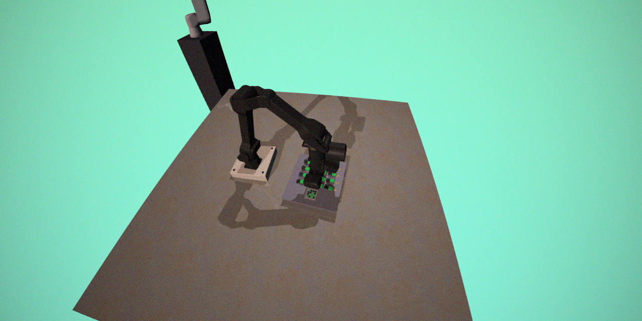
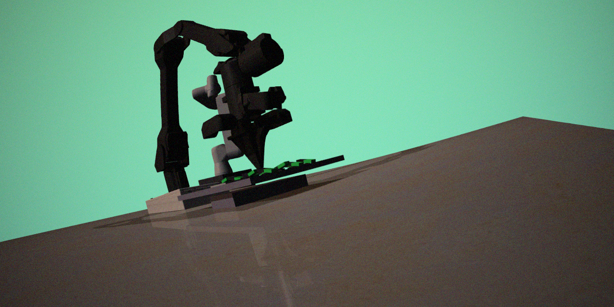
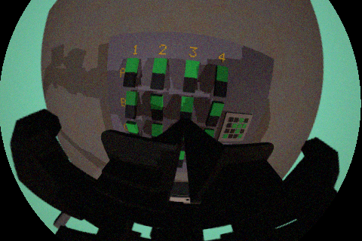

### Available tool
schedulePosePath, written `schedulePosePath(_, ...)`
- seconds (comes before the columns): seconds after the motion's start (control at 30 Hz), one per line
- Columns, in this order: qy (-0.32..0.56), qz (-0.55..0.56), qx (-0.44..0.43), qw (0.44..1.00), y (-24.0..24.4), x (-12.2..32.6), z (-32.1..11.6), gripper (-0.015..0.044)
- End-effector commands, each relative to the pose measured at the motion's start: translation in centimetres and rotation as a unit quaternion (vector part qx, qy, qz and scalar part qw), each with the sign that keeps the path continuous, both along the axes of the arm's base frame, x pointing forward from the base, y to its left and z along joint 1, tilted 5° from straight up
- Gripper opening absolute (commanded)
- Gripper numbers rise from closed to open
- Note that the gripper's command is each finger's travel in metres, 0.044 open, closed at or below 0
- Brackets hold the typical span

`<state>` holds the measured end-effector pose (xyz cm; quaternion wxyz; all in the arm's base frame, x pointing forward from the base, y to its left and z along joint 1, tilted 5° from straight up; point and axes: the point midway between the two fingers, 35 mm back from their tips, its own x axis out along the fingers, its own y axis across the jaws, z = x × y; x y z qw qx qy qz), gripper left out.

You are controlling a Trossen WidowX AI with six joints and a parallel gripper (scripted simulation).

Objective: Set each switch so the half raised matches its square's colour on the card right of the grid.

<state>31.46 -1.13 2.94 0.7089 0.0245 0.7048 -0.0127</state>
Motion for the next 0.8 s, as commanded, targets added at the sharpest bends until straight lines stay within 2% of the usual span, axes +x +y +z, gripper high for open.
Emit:
schedulePosePath(0.0,-0.001,0.002,-0.002,1.000,-0.05,0.02,-0.07,0.0000)
schedulePosePath(0.77,-0.001,0.002,-0.002,1.000,-0.04,0.01,-0.38,0.0000)
